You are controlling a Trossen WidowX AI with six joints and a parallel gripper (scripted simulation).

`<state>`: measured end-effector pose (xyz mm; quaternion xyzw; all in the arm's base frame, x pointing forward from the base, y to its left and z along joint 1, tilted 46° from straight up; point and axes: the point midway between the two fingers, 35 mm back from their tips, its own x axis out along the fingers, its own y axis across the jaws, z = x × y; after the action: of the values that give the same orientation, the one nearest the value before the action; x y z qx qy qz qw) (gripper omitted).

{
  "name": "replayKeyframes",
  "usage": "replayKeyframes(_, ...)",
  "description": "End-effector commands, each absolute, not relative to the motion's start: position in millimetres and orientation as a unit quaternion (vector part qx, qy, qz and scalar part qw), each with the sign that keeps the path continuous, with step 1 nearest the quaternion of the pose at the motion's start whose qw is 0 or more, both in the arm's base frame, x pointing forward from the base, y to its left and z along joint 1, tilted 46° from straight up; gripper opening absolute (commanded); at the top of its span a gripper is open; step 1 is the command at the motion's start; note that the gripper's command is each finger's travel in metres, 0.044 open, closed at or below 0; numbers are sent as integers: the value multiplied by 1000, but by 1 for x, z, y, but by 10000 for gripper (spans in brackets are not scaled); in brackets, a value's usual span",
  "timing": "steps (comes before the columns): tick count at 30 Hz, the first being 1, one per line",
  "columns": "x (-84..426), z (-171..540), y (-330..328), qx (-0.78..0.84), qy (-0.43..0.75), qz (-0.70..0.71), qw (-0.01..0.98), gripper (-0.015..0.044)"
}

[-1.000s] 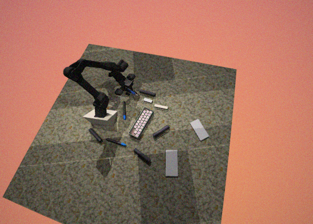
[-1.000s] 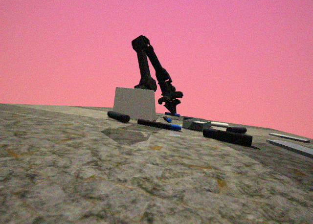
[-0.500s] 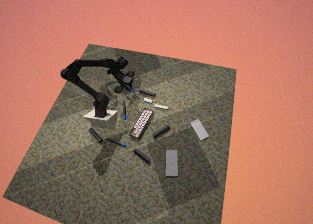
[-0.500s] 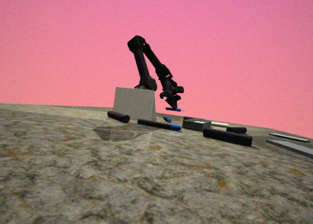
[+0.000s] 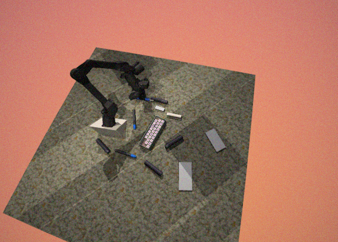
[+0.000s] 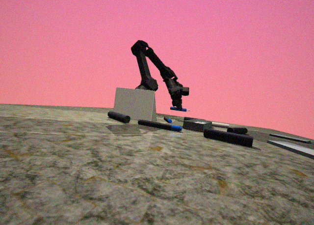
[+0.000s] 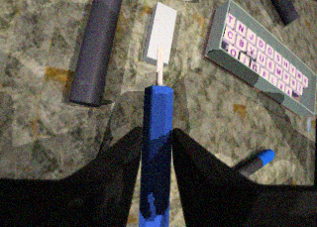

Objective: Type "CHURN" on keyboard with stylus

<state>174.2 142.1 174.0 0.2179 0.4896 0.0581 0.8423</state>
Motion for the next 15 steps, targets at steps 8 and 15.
replayKeyframes(8, 197, 172, 129, 45, 492, 88, 865, 0)
replayKeyframes(15, 210, 170, 119, -61, 497, 111, 858, 0)
